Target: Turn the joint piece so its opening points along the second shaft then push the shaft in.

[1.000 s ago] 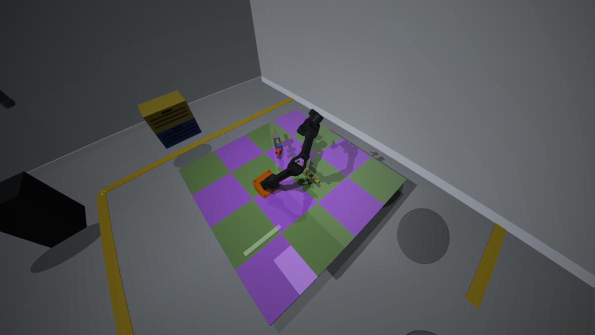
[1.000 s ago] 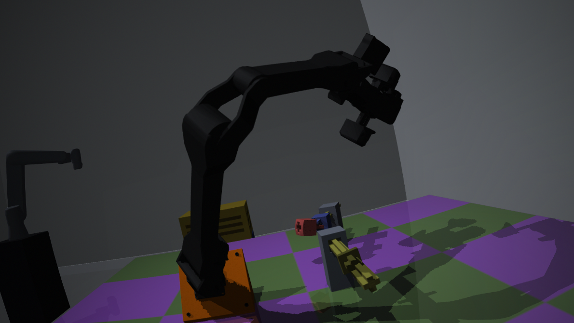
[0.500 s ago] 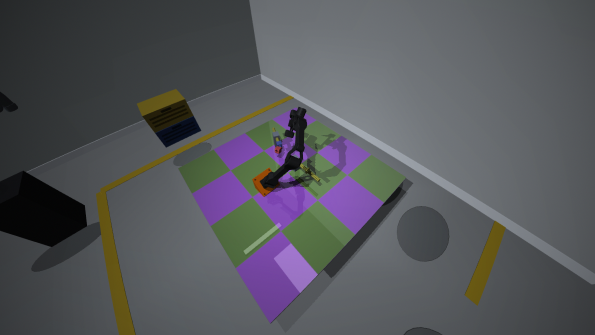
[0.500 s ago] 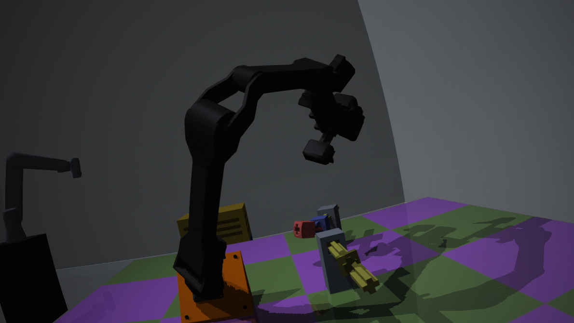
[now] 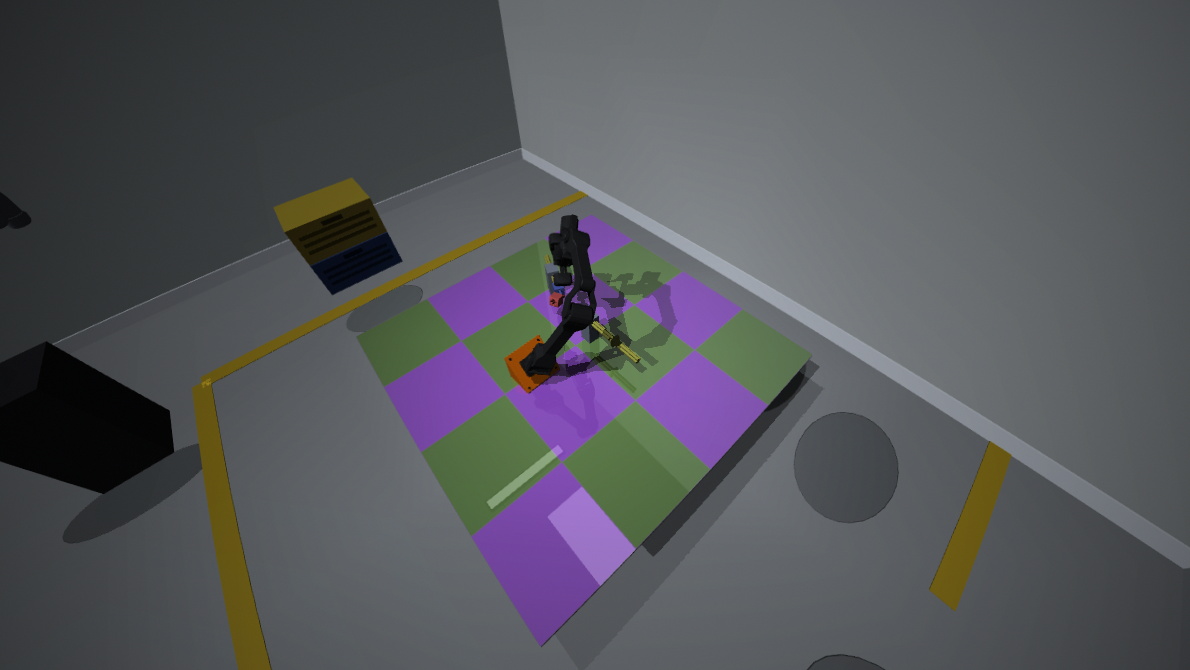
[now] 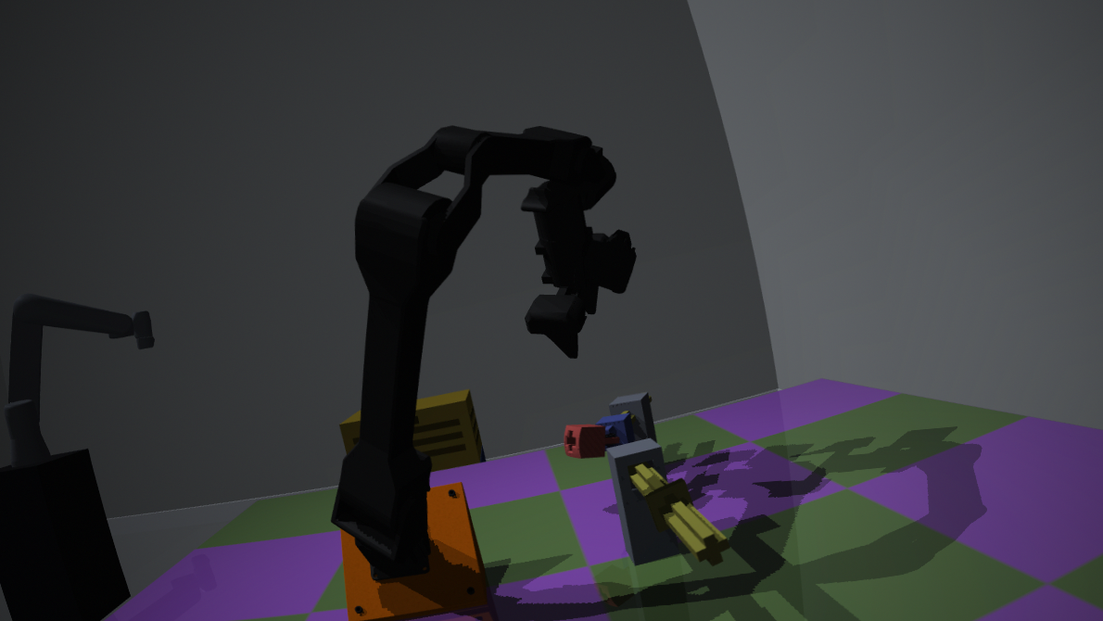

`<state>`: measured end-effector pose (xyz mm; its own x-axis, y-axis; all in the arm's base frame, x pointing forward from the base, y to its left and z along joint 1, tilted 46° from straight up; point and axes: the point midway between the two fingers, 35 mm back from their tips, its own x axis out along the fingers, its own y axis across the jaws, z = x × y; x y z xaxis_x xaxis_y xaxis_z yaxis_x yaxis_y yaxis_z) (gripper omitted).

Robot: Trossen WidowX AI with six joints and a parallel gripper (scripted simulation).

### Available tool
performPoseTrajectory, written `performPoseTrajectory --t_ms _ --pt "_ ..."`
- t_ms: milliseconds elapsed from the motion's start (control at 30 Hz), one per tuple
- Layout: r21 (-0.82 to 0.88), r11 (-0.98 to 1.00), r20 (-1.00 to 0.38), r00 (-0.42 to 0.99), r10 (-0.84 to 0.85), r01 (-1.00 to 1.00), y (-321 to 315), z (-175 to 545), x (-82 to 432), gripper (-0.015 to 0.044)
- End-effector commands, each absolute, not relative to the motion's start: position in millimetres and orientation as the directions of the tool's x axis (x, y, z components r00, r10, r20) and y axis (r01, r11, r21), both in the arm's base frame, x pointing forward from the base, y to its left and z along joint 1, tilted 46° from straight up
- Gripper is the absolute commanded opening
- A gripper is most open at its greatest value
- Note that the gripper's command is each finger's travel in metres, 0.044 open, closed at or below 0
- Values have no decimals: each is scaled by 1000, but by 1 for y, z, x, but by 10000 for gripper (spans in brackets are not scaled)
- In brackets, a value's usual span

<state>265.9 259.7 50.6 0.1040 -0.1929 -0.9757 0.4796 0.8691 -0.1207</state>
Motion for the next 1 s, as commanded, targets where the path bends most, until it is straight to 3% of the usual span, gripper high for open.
performPoseTrajectory --t_ms 0,567,967 --pt "-273 877 -947 51 -318 396 248 39 239 440" --pt "-687 726 -726 21 -688 47 212 40 164 440" --pt "-703 711 -711 16 -703 16 210 39 162 440"
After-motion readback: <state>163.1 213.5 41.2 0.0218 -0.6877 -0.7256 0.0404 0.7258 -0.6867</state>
